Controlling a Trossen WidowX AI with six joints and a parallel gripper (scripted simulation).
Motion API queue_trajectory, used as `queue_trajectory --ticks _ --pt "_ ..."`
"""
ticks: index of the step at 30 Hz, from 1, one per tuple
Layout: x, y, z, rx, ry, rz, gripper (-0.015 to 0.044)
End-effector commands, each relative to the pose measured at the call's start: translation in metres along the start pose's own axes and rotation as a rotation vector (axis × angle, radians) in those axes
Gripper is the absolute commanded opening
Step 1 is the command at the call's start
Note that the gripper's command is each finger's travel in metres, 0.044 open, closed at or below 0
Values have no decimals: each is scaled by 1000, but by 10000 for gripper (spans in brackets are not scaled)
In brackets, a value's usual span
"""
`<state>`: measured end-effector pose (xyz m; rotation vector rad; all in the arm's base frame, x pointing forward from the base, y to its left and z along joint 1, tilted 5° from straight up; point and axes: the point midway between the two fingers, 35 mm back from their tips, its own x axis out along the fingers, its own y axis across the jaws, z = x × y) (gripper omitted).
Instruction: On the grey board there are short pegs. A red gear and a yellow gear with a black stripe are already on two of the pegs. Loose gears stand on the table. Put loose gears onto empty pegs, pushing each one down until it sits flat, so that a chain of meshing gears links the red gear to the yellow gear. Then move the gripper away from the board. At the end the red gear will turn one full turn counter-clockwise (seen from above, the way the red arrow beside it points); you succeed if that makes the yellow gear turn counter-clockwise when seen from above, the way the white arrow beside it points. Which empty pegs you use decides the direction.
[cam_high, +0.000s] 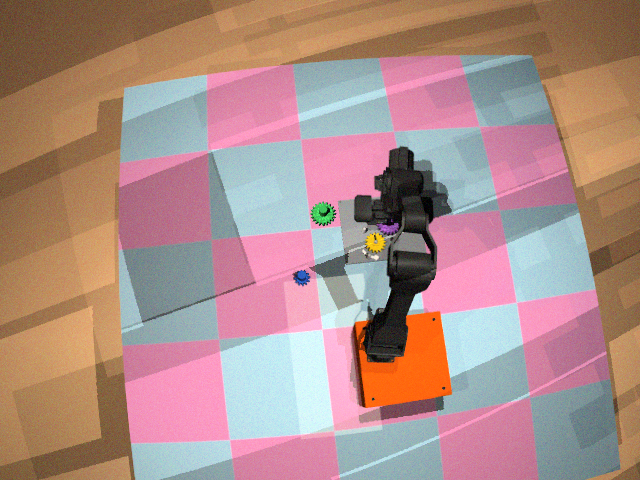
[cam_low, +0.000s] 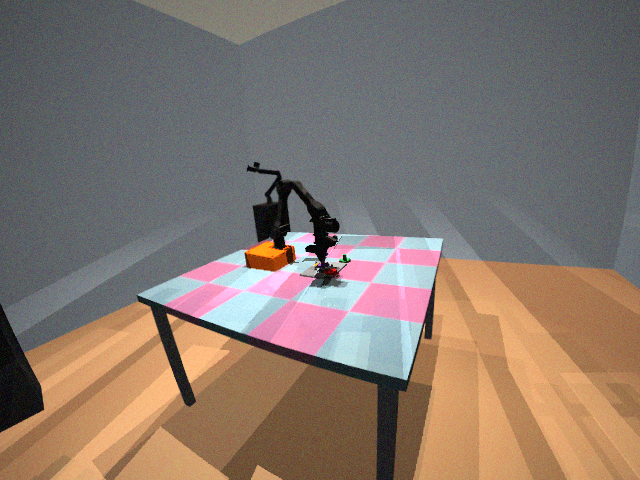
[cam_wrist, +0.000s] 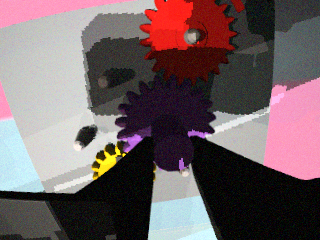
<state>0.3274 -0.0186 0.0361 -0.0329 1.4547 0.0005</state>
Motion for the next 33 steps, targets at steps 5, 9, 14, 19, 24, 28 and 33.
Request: queue_trajectory --ticks 5,9,14,19,24,28,33 --pt "13 1 -3 124 8 3 0" --pt "10 0 -3 169 8 2 0" --pt "11 0 -2 131 8 3 0" --pt "11 1 -2 41 8 3 0" --pt "12 1 -3 -54 8 3 0" --pt "13 0 -3 -109 7 4 0" --pt "14 0 -2 -133 7 4 0"
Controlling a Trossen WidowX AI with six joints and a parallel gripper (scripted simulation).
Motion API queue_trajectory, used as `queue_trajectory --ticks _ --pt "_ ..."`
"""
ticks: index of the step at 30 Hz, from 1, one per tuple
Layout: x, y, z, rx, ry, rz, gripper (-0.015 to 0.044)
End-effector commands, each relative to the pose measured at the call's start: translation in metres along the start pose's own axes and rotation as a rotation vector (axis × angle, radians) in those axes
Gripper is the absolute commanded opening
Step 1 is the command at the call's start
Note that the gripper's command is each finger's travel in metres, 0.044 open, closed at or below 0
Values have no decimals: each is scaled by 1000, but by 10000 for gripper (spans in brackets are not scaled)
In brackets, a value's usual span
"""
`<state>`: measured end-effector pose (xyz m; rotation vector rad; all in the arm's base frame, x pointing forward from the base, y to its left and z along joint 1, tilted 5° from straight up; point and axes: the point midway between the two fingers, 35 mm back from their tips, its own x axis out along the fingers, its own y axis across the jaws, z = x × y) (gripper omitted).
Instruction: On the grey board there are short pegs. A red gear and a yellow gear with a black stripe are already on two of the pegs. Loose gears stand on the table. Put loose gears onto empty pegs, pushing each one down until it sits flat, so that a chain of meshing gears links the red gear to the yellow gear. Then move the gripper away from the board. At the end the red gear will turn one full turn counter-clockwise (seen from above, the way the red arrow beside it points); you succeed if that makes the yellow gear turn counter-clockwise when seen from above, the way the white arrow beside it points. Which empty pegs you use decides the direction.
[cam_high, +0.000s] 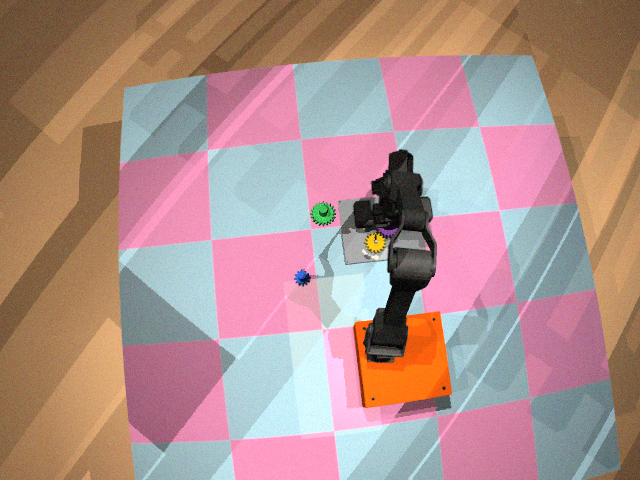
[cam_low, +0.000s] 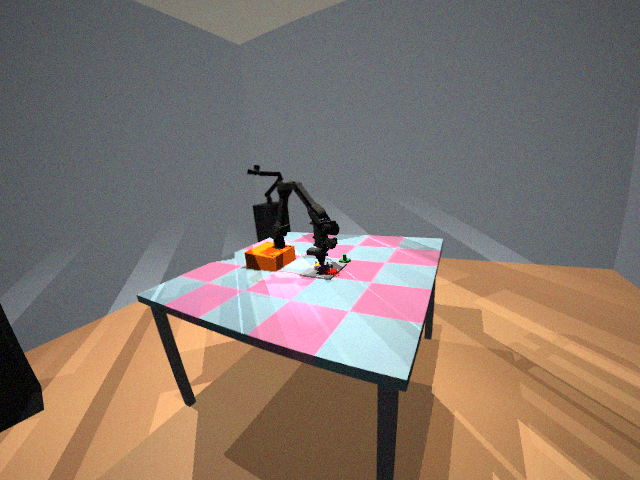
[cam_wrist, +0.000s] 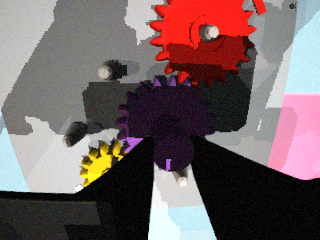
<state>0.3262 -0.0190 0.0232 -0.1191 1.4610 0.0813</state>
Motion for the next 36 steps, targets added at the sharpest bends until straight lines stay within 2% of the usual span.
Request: queue_trajectory --ticks 1,19,24,25,29,36 --pt "1 0 0 -22 0 1 0" --pt "5 0 0 249 0 1 0" --pt "3 0 0 199 0 1 131" --pt "2 0 0 182 0 1 140" --pt "-5 0 1 143 0 1 140" --pt "-45 0 1 130 0 1 140"
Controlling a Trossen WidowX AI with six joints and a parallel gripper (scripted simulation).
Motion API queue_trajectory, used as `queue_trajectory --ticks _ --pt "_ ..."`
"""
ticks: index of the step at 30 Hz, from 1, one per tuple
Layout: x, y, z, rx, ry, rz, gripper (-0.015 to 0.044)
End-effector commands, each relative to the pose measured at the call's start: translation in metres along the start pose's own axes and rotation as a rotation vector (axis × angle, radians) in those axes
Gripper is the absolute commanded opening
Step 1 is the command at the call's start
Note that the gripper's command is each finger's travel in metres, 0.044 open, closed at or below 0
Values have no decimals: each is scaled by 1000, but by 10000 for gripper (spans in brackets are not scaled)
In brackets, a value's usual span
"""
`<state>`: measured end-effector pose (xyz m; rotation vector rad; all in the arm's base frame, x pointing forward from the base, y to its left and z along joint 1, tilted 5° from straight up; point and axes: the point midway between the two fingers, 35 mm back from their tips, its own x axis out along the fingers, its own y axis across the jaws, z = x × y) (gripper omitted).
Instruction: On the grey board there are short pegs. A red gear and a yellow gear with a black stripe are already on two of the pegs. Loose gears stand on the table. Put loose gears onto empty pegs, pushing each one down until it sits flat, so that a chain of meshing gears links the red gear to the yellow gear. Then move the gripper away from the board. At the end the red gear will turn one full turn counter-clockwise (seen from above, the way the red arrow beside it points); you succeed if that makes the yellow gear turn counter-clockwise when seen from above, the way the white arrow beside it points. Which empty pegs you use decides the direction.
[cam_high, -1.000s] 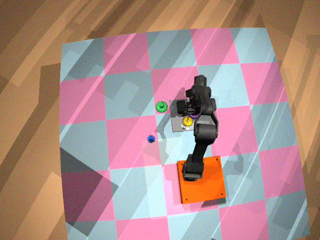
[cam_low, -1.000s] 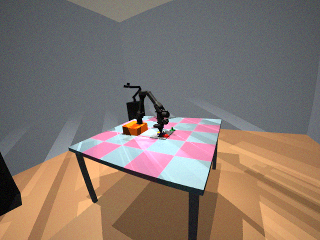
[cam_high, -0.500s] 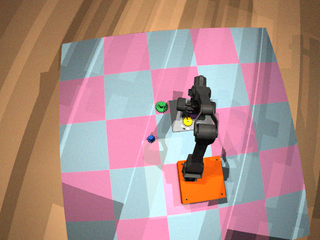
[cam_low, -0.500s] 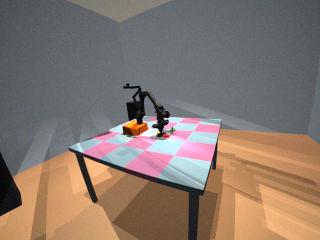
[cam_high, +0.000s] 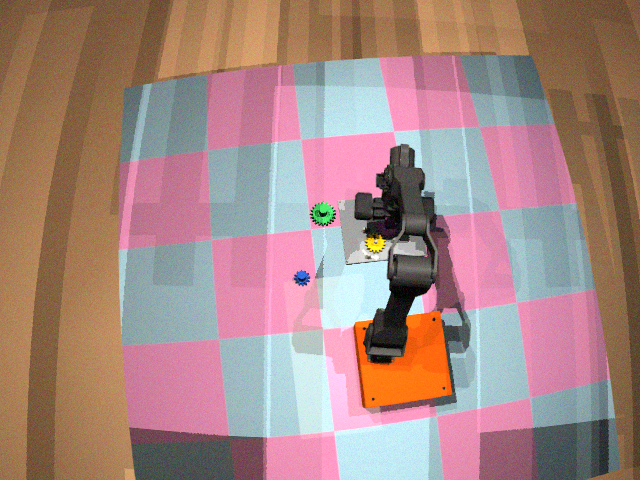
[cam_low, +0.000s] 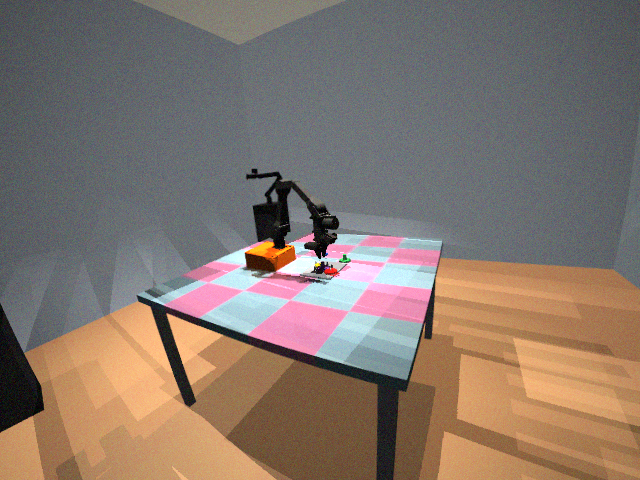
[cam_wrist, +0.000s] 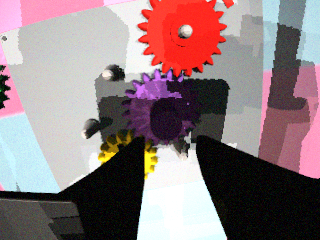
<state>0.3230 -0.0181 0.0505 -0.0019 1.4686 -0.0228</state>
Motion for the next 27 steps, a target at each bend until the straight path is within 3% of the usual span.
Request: queue_trajectory --ticks 1,3,7,13,27 --pt "-17 0 1 -13 -7 0 140" --pt "-12 0 2 -3 -13 -1 166" --pt "-57 0 -2 -3 -13 0 271" --pt "-60 0 -3 -3 -13 0 429" --pt "-60 0 -3 -3 -13 0 440"
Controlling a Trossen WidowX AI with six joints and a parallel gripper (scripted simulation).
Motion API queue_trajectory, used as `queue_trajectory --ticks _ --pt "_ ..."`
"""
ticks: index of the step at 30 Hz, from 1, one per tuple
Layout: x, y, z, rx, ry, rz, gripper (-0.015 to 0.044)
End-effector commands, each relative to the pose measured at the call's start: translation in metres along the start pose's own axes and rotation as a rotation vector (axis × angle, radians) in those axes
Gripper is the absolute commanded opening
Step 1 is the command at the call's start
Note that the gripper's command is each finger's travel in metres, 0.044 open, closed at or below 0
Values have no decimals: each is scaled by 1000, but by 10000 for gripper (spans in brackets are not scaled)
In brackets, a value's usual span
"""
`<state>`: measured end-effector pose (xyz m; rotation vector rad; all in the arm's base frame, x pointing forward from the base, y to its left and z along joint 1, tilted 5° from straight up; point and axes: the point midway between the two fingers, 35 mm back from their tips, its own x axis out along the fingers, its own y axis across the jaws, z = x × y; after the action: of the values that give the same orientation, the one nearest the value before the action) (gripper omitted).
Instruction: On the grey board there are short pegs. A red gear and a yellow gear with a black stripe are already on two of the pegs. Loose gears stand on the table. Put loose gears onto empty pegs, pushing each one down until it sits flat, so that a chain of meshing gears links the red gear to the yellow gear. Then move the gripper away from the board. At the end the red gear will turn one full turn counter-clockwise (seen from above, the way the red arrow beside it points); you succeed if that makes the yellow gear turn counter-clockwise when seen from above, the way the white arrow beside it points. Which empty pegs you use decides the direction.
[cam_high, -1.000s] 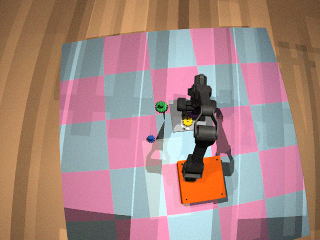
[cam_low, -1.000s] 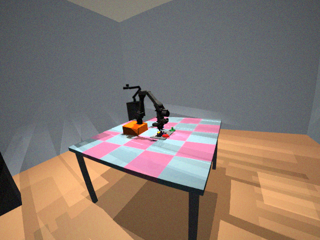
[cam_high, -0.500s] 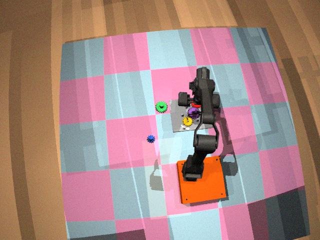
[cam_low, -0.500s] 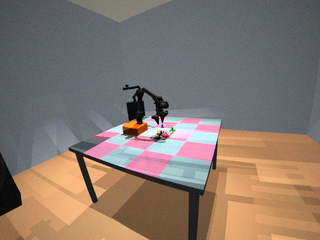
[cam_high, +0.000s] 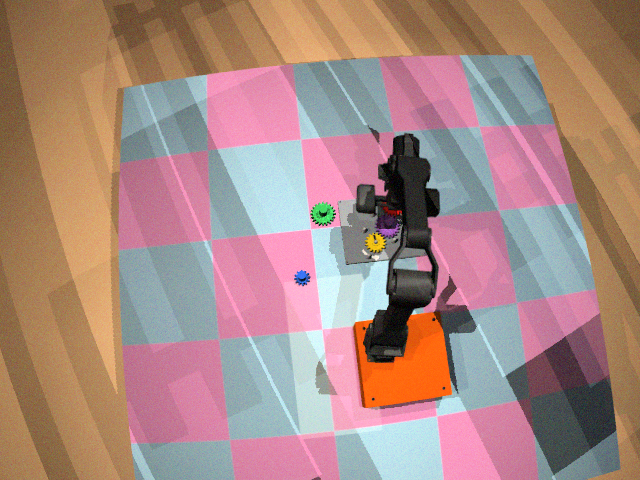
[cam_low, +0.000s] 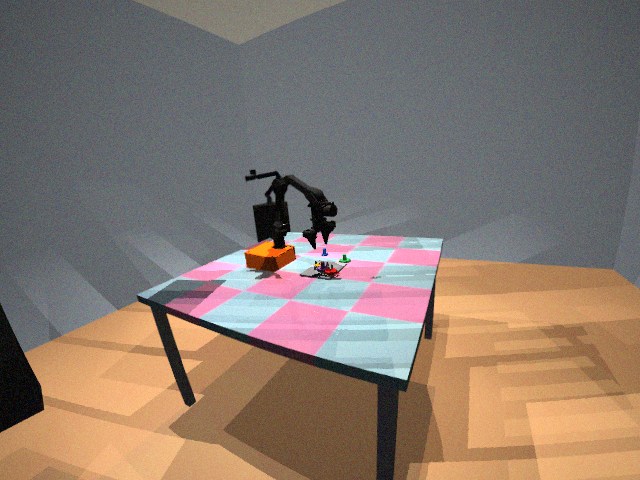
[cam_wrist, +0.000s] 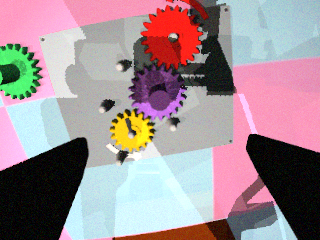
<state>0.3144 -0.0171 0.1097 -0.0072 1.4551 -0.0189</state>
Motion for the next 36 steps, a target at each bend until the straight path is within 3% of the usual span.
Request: queue_trajectory --ticks 1,30,36 --pt "0 0 0 2 1 0 440" --pt "0 0 0 2 1 0 440" --pt "-6 65 -4 4 9 10 440"
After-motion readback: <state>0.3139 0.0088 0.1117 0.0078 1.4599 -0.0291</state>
